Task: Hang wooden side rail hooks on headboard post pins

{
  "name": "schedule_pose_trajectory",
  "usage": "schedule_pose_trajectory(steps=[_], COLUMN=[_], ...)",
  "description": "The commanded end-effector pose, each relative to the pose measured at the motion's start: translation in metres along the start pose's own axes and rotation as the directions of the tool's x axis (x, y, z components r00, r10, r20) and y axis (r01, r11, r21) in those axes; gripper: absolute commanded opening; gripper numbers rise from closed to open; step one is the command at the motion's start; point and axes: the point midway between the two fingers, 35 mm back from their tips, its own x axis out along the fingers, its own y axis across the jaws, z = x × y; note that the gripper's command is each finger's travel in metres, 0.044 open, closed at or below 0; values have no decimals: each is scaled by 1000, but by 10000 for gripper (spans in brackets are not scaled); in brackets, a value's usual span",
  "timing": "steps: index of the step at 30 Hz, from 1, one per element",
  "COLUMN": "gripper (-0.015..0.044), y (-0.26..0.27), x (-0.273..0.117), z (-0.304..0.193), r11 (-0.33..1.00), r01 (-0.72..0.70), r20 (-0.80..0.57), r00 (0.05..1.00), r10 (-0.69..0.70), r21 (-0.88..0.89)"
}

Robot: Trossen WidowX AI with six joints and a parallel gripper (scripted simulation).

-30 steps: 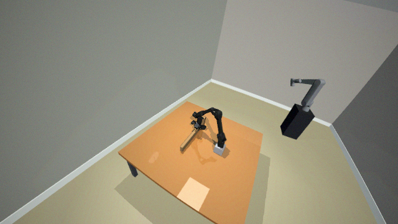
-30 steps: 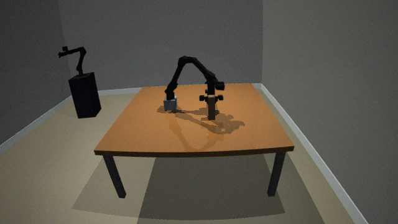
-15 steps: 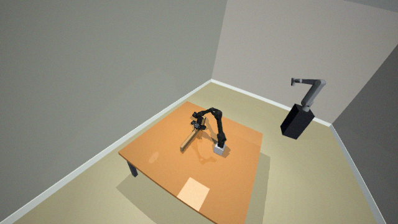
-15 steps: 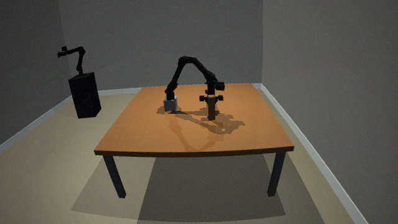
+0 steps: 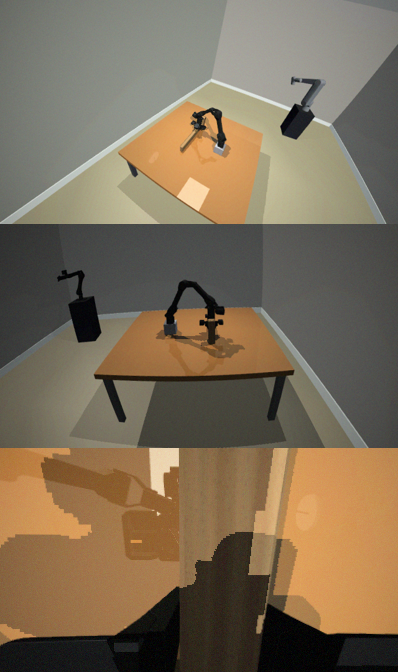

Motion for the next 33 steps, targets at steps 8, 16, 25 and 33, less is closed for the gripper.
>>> schedule_pose_trajectory(steps=[8,16,25,33], gripper=[0,0,0,79], y=[0,0,0,1], x=[2,3,5,4], z=[-1,-1,-1,0], r11=[1000,1000,1000,1000], r01=[2,2,2,-2], r20=[-5,-5,-5,1], r00=[1000,1000,1000,1000], r10=[-2,-2,-2,2], r21=[4,4,4,0])
